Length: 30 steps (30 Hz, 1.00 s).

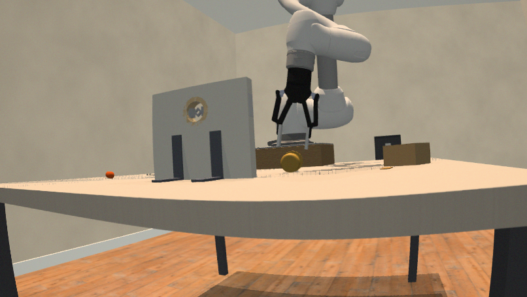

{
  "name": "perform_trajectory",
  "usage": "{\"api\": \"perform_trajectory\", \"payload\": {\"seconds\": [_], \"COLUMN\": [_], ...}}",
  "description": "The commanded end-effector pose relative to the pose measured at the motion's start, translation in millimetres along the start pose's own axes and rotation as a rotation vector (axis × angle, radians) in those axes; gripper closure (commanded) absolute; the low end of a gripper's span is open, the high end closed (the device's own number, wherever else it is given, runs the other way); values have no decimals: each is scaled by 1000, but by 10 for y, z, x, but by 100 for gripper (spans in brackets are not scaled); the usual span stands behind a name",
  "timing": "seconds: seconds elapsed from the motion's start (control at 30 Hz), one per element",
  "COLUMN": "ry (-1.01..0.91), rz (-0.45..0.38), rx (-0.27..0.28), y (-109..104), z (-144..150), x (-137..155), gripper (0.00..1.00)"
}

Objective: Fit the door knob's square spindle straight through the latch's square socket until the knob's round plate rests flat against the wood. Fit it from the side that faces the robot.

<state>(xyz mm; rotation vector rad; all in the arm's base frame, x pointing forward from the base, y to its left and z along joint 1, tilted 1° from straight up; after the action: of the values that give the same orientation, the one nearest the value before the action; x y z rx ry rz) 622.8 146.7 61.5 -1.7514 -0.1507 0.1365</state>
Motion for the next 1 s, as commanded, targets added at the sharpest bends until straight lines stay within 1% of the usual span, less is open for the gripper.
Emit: {"api": "perform_trajectory", "payload": {"seconds": [0.0,0.1,0.4,0.73,0.97], "ry": [0,0,0,0,0], "rz": [0,0,0,0,0], "rx": [0,0,0,0,0], "y": [15,29,212,248,395], "z": [0,0,0,0,0], "x": [0,0,0,0,0], "gripper": [43,43,43,43,43]}}
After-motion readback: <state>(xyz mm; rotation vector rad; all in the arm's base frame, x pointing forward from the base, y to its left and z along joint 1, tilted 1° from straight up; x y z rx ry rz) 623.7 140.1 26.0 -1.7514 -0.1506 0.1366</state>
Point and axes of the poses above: the point where the finger pads meet when closed, its own y axis out along the fingers, its own z axis across the jaws, x = y × z, the point moved 6 cm from there along -y, back along the fingers, and after that the axes turned 6 degrees about -y, right-handed, at the moved point
